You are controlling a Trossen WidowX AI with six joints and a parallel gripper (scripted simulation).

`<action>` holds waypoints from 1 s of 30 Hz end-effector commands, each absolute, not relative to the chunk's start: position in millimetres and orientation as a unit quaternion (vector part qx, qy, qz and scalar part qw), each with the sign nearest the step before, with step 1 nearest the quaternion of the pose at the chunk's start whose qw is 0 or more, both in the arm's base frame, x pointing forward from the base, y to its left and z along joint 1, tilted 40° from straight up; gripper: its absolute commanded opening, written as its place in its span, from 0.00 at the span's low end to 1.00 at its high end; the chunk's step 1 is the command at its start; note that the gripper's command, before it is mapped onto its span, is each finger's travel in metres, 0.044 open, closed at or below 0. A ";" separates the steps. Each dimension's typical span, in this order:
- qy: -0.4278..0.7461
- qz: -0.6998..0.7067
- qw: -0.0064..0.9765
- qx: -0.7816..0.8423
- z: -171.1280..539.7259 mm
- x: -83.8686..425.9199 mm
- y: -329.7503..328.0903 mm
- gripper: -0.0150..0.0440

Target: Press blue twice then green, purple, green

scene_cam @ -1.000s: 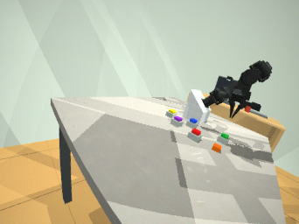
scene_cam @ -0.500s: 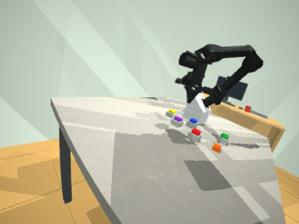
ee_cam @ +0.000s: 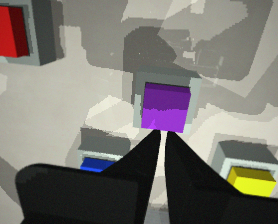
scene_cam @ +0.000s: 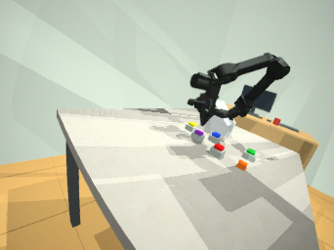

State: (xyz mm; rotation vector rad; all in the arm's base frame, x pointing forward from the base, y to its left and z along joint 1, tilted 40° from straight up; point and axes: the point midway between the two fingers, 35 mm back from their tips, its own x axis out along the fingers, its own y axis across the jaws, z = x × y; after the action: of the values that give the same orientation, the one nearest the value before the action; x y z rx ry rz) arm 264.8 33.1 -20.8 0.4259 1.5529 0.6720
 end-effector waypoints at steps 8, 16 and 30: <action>0.676 0.293 0.649 0.190 -32.4 266.7 42.0 0.29; 0.676 0.293 0.649 0.190 -42.1 265.4 50.2 0.29; 0.676 0.294 0.648 0.190 -48.4 264.2 55.8 0.29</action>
State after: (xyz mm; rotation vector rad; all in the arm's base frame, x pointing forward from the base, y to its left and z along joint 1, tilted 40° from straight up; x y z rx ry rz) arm 264.6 55.1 -47.9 0.4266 1.5350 0.6685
